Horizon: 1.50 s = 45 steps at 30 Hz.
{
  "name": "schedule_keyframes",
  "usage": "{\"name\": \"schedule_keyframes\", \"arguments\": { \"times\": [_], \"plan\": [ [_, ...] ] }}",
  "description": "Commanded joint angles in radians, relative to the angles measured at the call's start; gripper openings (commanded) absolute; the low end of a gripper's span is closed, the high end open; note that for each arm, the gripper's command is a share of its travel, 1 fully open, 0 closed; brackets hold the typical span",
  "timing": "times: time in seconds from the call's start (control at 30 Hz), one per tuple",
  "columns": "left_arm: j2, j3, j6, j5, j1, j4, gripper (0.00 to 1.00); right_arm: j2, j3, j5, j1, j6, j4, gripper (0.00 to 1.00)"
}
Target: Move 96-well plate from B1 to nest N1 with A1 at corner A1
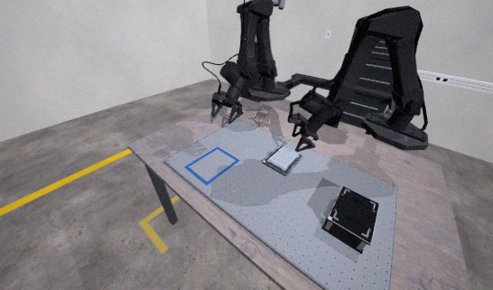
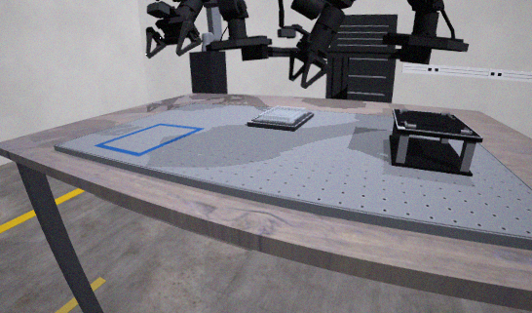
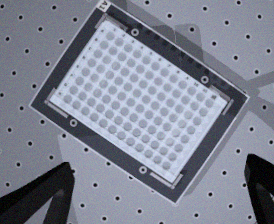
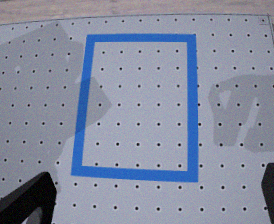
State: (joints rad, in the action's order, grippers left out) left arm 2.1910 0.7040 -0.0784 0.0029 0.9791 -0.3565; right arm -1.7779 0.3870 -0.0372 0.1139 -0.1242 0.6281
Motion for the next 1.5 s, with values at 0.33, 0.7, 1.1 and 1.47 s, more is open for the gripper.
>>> {"name": "schedule_keyframes", "arguments": {
  "times": [0.33, 0.7, 1.1, 1.47],
  "plan": [
    [-0.016, 0.025, -0.046, -0.02, 0.0, 0.035, 1.0, 0.003, -0.002, -0.006, 0.004, -0.001, 0.021, 1.0],
    [0.058, 0.249, -0.493, -0.112, 0.038, 0.419, 1.0, 0.003, -0.002, -0.006, 0.004, -0.001, 0.021, 1.0],
    [0.192, 0.553, -0.81, -0.08, 0.016, 0.773, 1.0, 0.003, -0.002, -0.006, 0.004, -0.001, 0.021, 1.0],
    [0.295, 0.751, -0.917, -0.056, -0.002, 0.924, 1.0, 0.003, -0.002, -0.006, 0.004, -0.001, 0.021, 1.0]
  ]
}}
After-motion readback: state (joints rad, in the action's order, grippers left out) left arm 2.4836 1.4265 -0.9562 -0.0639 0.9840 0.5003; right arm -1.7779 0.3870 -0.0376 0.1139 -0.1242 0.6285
